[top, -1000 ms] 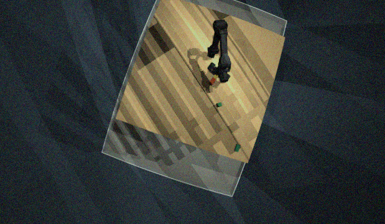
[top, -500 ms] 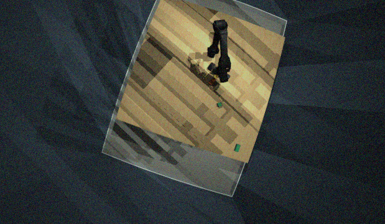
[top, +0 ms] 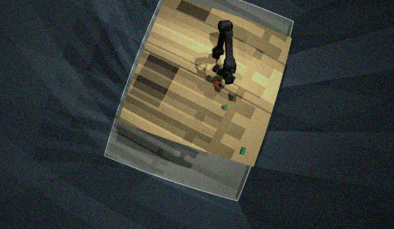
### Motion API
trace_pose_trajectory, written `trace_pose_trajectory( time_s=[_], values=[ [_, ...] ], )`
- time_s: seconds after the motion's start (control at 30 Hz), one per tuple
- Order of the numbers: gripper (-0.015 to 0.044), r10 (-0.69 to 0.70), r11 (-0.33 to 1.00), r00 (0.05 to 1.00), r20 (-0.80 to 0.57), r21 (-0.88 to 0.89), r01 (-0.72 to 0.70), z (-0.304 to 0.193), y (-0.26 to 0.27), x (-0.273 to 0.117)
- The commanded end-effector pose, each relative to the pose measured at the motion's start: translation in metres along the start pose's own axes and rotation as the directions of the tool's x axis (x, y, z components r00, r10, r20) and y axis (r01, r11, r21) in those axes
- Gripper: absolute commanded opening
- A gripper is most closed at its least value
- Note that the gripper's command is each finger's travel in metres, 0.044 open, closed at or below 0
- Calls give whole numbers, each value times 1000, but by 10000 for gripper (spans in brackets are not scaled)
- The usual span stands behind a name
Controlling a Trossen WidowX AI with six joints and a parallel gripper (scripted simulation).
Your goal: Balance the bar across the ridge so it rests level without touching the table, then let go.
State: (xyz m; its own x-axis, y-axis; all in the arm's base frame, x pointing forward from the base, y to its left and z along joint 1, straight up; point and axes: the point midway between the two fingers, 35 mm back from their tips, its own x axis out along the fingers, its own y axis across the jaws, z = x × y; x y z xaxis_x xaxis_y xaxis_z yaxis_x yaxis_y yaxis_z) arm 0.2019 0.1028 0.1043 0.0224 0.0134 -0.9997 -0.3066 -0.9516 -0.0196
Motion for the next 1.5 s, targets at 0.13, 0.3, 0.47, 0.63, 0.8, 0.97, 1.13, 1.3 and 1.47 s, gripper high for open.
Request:
trace_pose_trajectory(
  time_s=[0.13, 0.3, 0.47, 0.63, 0.8, 0.97, 1.13, 1.3, 1.47],
  values=[
    [0, 3, 1000, 1000, 0, -5, -3, 0, 1, 2],
    [0, 3, 1000, 1000, 0, -5, -3, 0, 1, 2],
    [0, 3, 1000, 1000, 0, -5, -3, 0, 1, 3],
    [0, 3, 1000, 1000, 0, -5, -3, 0, 1, 3],
    [0, 3, 1000, 1000, 0, -5, -3, 1, 1, 4],
    [0, 3, 1000, 1000, 0, -5, -3, 1, 1, 4],
    [0, 3, 1000, 1000, 0, -5, -3, 1, 1, 4],
    [0, 3, 1000, 1000, 0, -5, -3, 1, 1, 5],
    [0, 3, 1000, 1000, 0, -5, -3, 1, 1, 5]
  ],
)
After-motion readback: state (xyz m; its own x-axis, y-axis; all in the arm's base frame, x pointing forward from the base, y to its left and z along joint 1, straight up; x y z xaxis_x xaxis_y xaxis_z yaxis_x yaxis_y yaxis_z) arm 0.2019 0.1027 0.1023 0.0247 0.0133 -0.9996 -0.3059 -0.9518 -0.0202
